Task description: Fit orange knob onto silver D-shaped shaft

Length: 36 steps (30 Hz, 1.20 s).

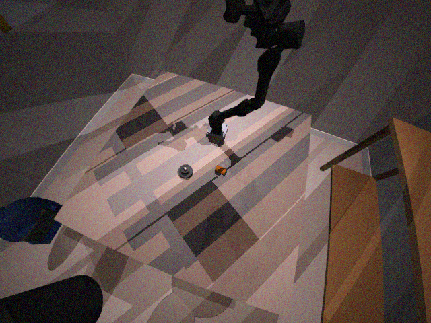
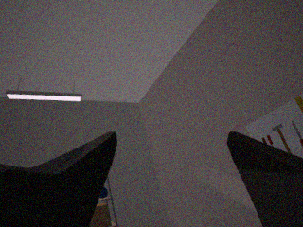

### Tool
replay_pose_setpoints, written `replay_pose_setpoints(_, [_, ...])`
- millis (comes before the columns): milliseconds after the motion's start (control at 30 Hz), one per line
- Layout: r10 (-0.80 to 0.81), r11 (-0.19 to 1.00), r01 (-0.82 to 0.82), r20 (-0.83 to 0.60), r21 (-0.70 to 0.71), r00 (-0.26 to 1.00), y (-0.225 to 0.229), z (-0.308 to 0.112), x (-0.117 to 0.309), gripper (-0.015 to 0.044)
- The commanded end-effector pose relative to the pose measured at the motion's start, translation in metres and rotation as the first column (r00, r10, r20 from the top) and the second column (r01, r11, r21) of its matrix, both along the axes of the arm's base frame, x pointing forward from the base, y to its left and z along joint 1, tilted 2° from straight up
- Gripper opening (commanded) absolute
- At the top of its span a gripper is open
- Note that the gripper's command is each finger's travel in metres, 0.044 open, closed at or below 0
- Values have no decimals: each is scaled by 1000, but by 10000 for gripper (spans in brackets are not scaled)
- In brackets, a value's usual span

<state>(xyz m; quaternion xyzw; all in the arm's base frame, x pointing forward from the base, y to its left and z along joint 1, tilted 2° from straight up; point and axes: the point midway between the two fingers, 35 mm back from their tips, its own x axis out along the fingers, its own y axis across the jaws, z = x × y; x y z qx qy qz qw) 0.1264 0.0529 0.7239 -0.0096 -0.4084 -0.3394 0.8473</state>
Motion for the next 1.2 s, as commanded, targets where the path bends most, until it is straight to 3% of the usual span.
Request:
replay_pose_setpoints(0, [1,1000,-1,1,4,1000,-2,0,-2,426])
replay_pose_setpoints(167, [32,991,-32,5,127,999,-71,-8,-42,440])
replay_pose_setpoints(333, [71,967,-58,-45,249,996,-136,-31,-49,440])
replay_pose_setpoints(500, [162,917,-83,-175,390,971,-207,-76,-21,440])
replay_pose_setpoints(667, [300,860,-91,-354,501,885,-251,-139,39,440])
replay_pose_setpoints(967, [543,794,-100,-627,600,559,-243,-259,157,440])
replay_pose_setpoints(1167, [577,817,-105,-803,567,152,-195,-356,218,440])
